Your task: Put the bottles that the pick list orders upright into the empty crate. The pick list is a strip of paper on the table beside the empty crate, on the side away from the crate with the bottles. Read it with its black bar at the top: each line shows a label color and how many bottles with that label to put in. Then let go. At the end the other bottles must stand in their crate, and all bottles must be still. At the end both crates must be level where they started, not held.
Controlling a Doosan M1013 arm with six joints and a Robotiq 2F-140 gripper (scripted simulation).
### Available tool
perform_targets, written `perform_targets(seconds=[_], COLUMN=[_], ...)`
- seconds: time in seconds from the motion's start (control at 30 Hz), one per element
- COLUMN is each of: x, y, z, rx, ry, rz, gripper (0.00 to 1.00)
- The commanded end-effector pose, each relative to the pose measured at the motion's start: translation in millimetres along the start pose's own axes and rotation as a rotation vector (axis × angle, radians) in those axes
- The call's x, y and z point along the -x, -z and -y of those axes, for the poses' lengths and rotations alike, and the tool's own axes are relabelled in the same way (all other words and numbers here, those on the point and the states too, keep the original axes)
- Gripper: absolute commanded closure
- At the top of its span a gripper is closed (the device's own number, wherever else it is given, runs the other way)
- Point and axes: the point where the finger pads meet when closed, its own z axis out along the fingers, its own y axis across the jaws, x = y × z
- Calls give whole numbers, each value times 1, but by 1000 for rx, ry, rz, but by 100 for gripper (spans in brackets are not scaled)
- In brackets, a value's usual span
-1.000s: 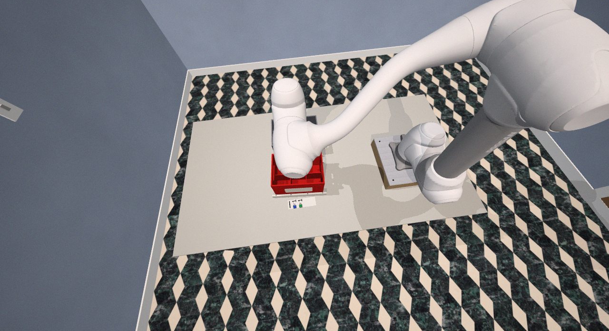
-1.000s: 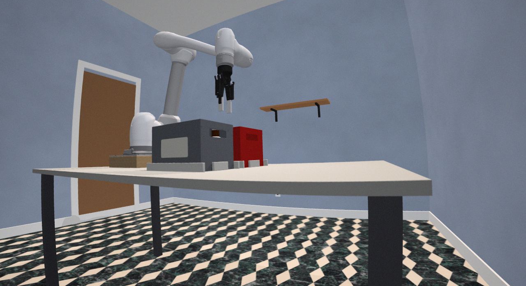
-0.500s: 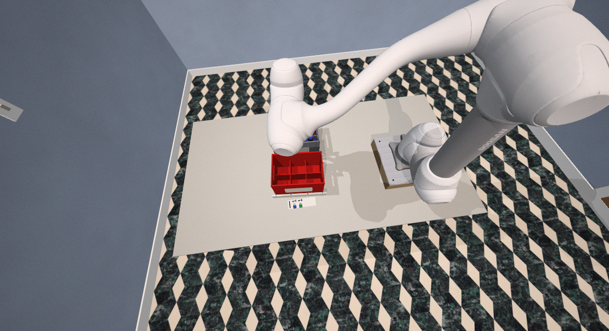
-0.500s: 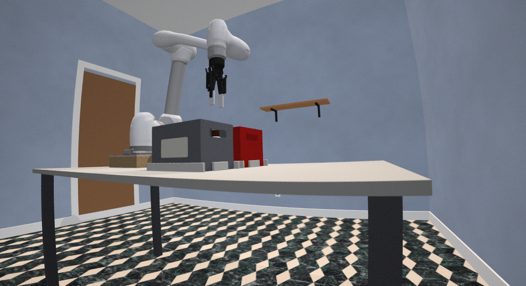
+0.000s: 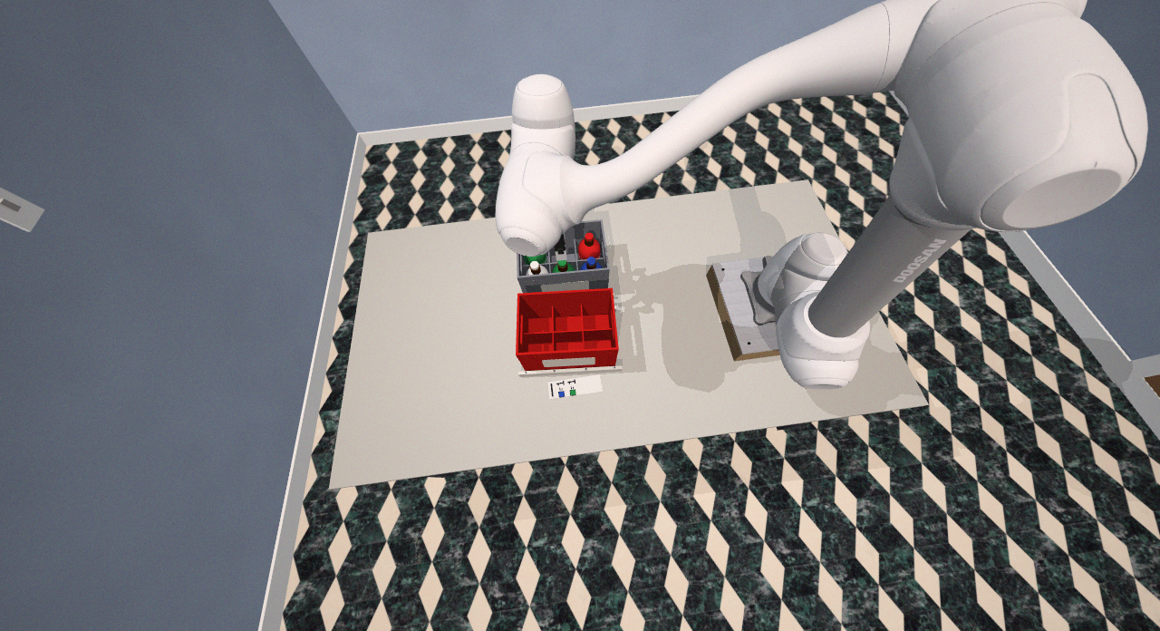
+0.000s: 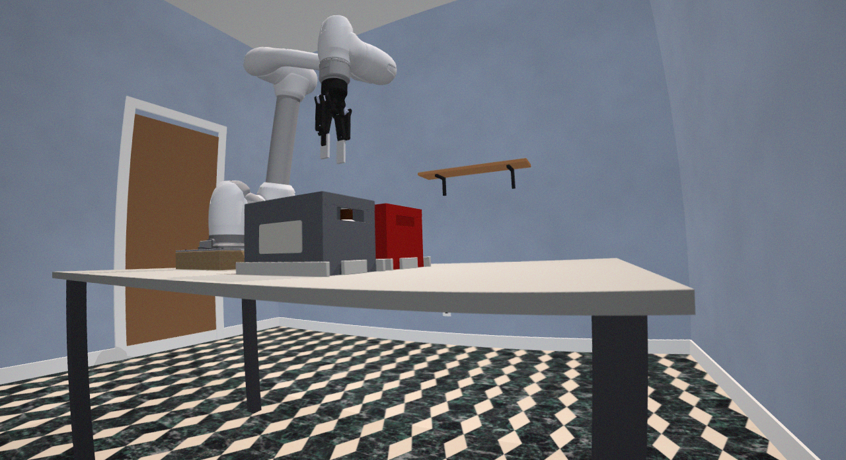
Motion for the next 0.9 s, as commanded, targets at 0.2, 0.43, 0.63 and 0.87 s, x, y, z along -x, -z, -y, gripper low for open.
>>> perform_targets(seconds=[0.2, 0.43, 0.63, 0.87], x=[1, 1, 1, 1], y=[13, 19, 23, 23], z=[-47, -71, -86, -86], rx=[0, 0, 0, 0], ry=[0, 0, 0, 0], rz=[0, 0, 0, 0], gripper=[62, 62, 62, 62])
